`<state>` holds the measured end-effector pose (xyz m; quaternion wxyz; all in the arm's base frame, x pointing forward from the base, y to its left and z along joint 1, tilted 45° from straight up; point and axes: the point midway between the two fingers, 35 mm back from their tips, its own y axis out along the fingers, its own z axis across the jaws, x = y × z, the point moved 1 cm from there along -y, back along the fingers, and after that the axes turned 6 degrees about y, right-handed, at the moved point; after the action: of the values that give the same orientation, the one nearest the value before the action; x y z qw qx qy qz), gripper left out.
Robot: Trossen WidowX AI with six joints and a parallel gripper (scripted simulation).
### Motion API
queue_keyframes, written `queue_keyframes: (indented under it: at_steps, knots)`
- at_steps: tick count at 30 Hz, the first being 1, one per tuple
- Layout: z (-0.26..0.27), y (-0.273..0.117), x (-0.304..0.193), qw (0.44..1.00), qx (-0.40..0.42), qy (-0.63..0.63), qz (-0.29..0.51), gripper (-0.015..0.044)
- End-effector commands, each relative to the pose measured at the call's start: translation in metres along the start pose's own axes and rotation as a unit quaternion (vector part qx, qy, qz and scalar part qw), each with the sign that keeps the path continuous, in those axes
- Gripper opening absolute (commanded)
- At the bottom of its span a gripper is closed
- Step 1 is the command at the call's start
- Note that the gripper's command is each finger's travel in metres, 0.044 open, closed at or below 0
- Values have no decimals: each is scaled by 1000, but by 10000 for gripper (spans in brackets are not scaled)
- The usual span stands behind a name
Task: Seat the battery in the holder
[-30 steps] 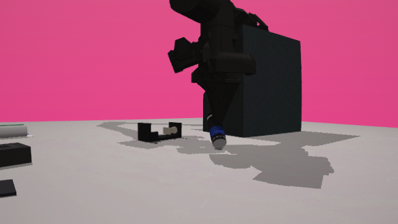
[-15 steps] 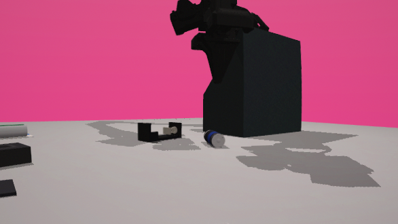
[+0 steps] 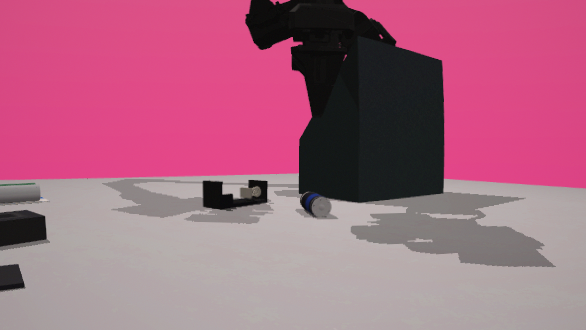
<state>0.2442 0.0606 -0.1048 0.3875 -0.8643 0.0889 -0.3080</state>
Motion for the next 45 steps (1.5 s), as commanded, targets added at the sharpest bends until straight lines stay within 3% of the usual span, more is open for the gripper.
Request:
queue_keyframes:
  at_steps: [1, 4, 11, 45]
  knots:
    - [-7, 16, 1, 989, -7, 149, -1, 158]
    - [-12, 31, 2, 950, -7, 313, -1, 236]
    - [-23, 59, 3, 782, -9, 624, -6, 241]
    - [-24, 99, 4, 776, -9, 630, -6, 241]
